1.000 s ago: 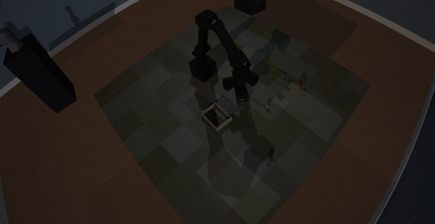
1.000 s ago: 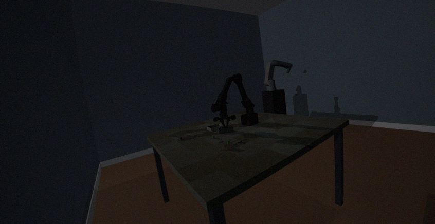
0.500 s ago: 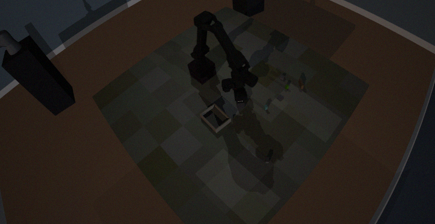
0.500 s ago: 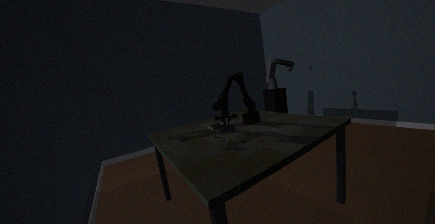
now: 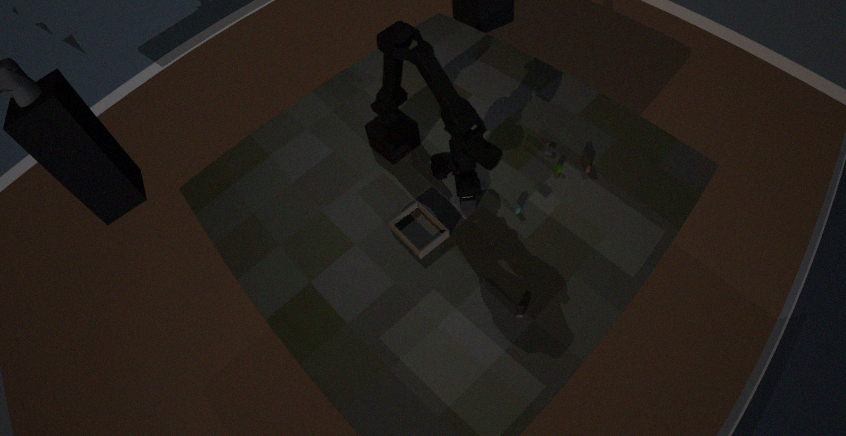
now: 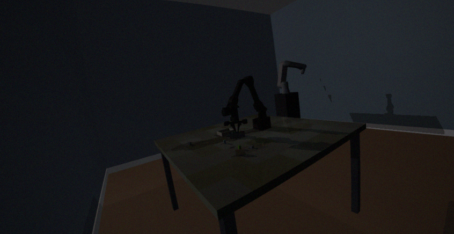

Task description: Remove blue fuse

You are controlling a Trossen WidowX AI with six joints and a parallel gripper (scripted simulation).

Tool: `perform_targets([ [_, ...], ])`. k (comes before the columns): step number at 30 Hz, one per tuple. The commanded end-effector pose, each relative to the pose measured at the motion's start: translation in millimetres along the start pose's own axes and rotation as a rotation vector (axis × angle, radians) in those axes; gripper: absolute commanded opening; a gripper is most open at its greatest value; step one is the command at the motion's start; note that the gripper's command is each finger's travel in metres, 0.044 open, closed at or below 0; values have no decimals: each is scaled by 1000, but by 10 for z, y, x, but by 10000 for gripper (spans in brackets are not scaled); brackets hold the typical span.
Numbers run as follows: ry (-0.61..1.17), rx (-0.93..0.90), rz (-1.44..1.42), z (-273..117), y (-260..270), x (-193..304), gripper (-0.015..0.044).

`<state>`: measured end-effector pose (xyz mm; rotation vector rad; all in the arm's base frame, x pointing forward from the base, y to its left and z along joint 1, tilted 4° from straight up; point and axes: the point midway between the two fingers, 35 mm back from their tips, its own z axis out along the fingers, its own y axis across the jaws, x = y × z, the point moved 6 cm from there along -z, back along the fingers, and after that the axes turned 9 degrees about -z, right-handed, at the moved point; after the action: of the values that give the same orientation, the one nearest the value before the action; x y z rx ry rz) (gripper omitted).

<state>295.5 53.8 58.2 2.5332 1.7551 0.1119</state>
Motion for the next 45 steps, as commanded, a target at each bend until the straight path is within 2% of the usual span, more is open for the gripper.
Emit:
perform_targets([
  [1, 0, 0, 0, 0, 0, 0, 47],
  [8, 0, 0, 0, 0, 0, 0, 1],
  [45, -2, -1, 0, -164, 7, 3, 0],
])
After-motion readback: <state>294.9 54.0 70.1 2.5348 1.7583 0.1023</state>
